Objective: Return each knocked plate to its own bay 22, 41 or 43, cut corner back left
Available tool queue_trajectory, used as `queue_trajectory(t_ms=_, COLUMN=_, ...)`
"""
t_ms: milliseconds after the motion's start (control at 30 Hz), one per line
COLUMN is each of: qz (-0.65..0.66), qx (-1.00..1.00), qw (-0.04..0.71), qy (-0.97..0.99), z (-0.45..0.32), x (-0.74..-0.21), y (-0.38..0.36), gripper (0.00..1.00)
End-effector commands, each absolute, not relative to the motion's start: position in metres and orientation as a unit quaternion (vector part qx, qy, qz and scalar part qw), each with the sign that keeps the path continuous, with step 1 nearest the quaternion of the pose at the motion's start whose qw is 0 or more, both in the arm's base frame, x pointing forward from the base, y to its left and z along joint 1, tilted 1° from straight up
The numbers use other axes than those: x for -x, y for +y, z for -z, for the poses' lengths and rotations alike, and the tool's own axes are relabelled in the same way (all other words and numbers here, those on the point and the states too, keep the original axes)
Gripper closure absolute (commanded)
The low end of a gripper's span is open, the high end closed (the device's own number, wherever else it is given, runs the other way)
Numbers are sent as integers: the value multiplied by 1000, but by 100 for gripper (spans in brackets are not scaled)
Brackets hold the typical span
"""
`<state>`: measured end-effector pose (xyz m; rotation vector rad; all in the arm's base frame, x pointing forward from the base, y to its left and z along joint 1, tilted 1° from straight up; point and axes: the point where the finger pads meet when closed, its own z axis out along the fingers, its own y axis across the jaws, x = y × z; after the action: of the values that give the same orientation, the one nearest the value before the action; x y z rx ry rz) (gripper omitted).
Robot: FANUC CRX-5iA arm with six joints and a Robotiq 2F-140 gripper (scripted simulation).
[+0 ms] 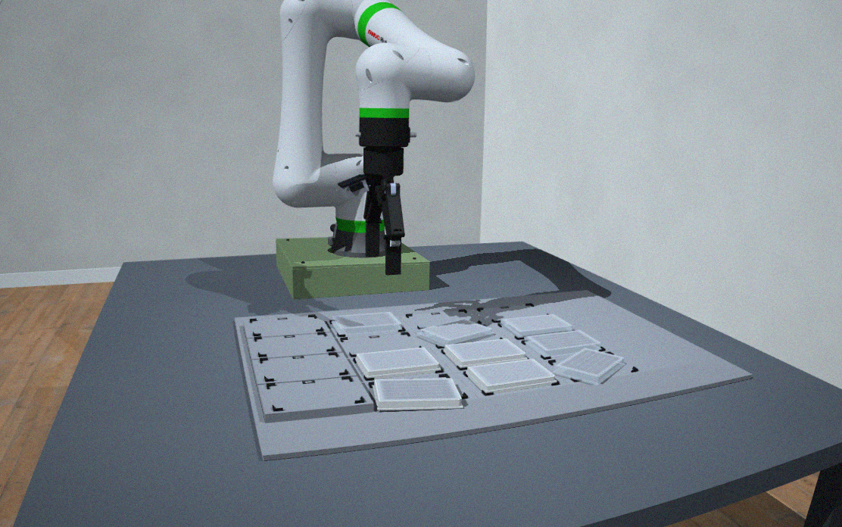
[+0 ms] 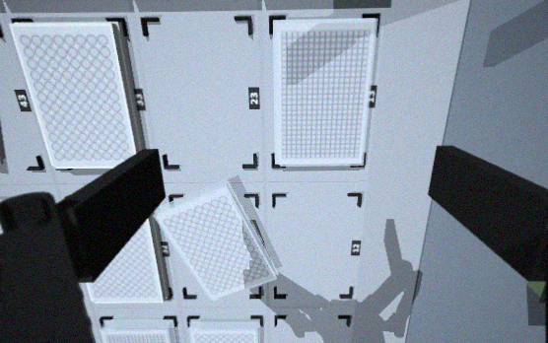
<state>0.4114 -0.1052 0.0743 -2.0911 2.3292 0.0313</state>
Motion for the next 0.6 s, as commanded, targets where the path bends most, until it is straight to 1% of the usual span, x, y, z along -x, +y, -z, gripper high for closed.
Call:
queue_trajectory(t_ms=0, qz=-9, qx=668, qw=6, qy=744, z=-75, x=-422, y=-93, gripper=0)
queue_trajectory(t_ms=567, qz=-9, qx=668, qw=6, qy=744, z=-76, x=-460, y=-46, gripper=0)
